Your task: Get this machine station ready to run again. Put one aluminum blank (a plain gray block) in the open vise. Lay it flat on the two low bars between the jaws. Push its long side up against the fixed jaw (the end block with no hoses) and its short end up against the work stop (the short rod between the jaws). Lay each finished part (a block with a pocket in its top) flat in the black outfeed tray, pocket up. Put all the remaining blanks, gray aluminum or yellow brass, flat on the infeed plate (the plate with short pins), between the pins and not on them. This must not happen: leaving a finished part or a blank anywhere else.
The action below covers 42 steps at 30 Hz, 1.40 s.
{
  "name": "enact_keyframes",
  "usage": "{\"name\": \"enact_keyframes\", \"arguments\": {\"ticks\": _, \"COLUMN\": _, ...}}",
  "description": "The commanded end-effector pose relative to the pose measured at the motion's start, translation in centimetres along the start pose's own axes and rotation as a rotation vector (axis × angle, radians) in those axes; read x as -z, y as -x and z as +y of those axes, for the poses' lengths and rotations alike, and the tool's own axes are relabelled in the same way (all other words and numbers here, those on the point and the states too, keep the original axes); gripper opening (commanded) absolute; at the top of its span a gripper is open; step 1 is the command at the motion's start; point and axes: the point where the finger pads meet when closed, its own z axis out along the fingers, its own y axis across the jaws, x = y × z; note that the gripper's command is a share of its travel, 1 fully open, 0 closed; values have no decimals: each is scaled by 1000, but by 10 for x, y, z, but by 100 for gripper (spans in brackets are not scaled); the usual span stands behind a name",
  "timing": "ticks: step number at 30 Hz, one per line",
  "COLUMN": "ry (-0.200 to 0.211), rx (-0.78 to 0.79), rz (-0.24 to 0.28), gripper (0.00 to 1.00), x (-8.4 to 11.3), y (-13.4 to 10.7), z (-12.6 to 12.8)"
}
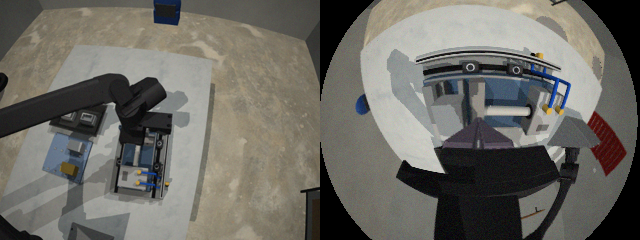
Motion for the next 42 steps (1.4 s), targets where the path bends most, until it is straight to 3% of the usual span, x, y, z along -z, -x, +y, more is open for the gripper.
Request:
{"name": "enact_keyframes", "arguments": {"ticks": 1, "ry": 31, "rx": 18, "rz": -21, "gripper": 0, "x": 23, "y": 8, "z": 11}}
{"name": "enact_keyframes", "arguments": {"ticks": 12, "ry": 49, "rx": 28, "rz": -37, "gripper": 0, "x": 69, "y": 4, "z": 14}}
{"name": "enact_keyframes", "arguments": {"ticks": 20, "ry": 24, "rx": 26, "rz": -23, "gripper": 0, "x": 73, "y": 3, "z": 13}}
{"name": "enact_keyframes", "arguments": {"ticks": 28, "ry": 31, "rx": 15, "rz": -21, "gripper": 0, "x": 89, "y": 10, "z": 10}}
{"name": "enact_keyframes", "arguments": {"ticks": 42, "ry": -3, "rx": 9, "rz": -1, "gripper": 0, "x": 71, "y": 1, "z": 5}}
